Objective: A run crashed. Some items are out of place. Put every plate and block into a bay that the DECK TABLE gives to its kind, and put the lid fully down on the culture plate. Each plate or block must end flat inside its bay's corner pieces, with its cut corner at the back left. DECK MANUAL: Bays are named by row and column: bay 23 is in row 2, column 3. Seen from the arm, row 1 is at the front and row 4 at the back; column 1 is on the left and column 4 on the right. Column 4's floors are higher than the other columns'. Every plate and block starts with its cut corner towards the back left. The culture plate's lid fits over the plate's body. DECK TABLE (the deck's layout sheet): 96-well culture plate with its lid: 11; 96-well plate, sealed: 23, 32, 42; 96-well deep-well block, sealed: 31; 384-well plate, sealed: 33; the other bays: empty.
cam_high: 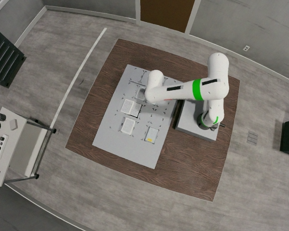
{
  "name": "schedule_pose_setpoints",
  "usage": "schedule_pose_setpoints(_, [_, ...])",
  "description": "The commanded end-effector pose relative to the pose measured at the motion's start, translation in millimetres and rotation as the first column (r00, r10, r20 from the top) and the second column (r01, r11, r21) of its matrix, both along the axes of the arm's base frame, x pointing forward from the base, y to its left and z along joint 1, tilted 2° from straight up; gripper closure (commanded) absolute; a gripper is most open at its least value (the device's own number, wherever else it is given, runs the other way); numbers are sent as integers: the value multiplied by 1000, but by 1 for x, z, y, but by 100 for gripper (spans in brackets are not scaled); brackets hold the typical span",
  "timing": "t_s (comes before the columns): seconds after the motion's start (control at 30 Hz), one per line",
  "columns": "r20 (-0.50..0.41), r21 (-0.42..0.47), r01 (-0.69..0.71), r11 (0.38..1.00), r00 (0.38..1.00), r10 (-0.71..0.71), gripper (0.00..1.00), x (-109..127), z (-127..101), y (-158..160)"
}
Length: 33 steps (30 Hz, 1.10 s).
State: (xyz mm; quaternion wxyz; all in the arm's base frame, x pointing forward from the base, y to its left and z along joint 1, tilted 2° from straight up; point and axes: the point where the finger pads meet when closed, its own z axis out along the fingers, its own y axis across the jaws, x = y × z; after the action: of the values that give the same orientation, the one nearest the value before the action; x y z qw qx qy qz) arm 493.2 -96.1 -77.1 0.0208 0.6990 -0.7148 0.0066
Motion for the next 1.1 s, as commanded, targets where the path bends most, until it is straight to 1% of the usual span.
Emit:
schedule_pose_setpoints(0.0, [2,0,0,1000,1000,0,30,1,1,0])
schedule_pose_setpoints(0.17, [2,0,0,1000,1000,0,30,1,1,0])
schedule_pose_setpoints(1.07, [2,0,0,1000,1000,0,30,1,34,1])
